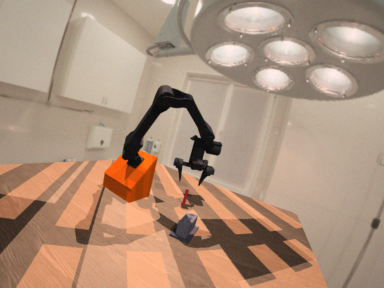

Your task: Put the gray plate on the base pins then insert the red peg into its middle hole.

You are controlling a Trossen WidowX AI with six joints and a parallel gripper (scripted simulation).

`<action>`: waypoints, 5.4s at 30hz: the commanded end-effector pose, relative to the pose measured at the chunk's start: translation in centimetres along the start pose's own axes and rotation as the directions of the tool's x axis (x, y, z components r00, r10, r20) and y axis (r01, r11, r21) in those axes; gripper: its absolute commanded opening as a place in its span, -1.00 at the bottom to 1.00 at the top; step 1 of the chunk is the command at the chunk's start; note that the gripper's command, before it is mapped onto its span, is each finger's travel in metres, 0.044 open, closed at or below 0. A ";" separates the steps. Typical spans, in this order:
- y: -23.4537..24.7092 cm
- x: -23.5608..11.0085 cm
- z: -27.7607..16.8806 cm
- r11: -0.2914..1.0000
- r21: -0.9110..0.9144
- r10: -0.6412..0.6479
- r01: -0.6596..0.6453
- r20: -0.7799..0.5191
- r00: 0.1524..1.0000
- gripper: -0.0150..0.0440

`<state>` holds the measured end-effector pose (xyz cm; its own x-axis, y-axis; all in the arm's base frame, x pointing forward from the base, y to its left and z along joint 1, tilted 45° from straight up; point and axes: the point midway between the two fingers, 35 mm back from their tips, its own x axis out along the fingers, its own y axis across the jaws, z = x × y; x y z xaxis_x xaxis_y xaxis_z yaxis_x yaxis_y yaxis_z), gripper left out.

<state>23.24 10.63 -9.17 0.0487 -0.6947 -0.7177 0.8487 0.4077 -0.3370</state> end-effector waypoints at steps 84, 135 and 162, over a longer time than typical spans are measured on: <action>0.3 3.1 -0.1 1.000 -0.007 0.006 -0.006 0.004 1.000 -0.49; 2.6 -0.5 8.9 1.000 -0.018 0.014 -0.015 -0.016 1.000 -0.49; 2.0 -0.5 17.0 1.000 -0.012 0.015 -0.015 -0.003 1.000 -0.49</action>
<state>33.03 2.26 -0.34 0.0437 -0.6861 -0.7262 0.8387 0.4201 -0.3465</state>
